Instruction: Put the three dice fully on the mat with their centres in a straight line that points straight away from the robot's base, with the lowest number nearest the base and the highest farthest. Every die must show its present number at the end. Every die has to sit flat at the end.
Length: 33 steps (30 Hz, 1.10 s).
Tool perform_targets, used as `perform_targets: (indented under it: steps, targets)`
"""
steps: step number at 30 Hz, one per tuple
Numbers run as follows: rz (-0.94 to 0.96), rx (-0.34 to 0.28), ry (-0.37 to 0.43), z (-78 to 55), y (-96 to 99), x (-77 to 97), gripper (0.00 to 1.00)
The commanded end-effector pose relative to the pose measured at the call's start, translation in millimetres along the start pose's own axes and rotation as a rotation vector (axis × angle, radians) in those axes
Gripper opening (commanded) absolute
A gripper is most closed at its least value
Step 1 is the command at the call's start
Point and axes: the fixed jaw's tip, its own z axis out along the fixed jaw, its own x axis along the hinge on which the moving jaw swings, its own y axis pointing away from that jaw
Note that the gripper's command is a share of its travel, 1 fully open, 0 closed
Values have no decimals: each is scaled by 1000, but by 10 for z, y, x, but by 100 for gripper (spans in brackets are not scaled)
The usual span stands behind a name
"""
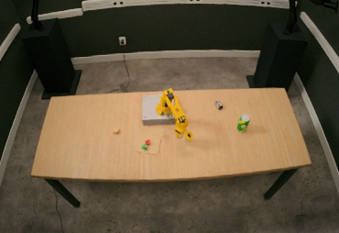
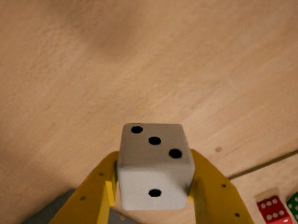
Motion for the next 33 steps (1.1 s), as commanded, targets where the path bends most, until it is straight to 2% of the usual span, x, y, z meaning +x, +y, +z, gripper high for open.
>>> perform_targets:
  steps: [1,7,13,15,19,23,32,33]
  targets:
    - [141,0,-16,-16,-244,115,0]
    - [431,-7,-20,2,-642,482,0]
    - [701,-14,-24,26,-889,896,0]
    - [701,-14,-24,26,-889,896,0]
    - [834,-17,-25,40,-962,1113,0]
    - [915,-19,-26,49,-991,1247,0]
    - [950,-20,-26,53,-1001,1305,0]
    - [948,-5,-40,23,-1016,1328,0]
